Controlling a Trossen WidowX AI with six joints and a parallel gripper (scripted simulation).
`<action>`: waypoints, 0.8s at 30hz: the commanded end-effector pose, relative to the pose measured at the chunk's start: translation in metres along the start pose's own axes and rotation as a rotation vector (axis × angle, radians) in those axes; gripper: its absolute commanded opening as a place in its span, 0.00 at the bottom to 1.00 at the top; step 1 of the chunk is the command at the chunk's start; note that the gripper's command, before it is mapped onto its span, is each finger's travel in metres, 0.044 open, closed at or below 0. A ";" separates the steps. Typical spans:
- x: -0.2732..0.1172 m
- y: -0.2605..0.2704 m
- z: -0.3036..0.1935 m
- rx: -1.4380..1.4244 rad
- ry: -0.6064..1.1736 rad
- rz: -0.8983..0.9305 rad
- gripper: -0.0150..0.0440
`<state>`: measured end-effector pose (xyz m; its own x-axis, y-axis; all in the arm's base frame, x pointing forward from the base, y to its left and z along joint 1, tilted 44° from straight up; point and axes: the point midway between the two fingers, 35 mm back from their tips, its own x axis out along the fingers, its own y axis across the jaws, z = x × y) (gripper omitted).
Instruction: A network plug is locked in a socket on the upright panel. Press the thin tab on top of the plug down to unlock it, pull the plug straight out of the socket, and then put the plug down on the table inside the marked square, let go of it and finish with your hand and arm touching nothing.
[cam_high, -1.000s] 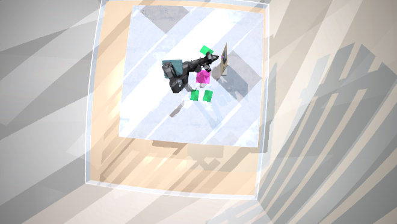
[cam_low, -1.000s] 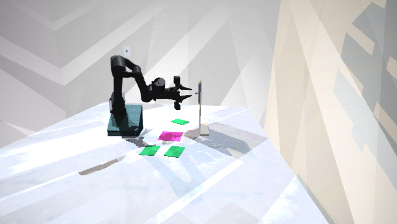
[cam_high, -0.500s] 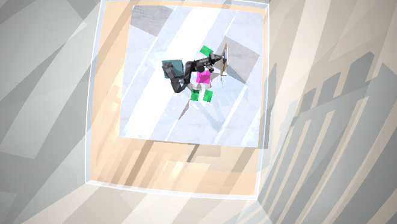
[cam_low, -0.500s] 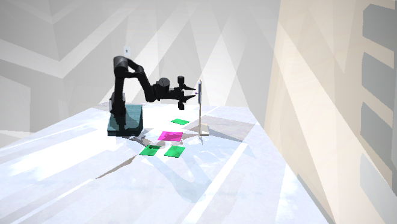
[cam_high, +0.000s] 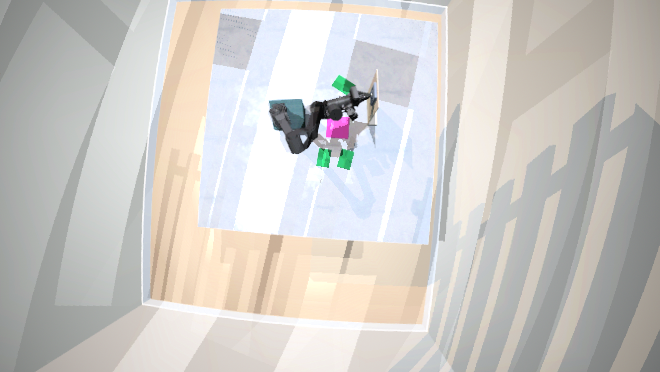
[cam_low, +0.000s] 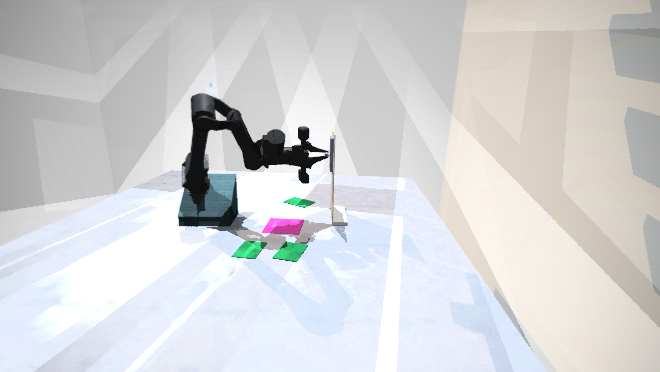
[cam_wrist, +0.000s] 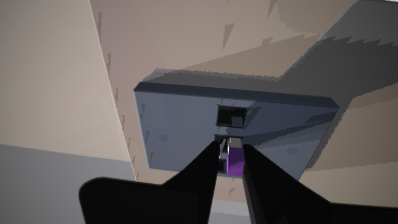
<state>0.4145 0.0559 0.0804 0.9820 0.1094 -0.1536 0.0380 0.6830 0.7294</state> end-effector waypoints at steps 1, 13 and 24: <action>0.001 -0.002 -0.002 -0.007 0.007 -0.004 0.33; -0.001 -0.002 -0.002 -0.007 0.007 -0.004 0.25; -0.007 -0.002 -0.002 -0.007 0.008 -0.004 0.25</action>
<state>0.4128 0.0550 0.0793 0.9816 0.1077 -0.1576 0.0418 0.6841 0.7282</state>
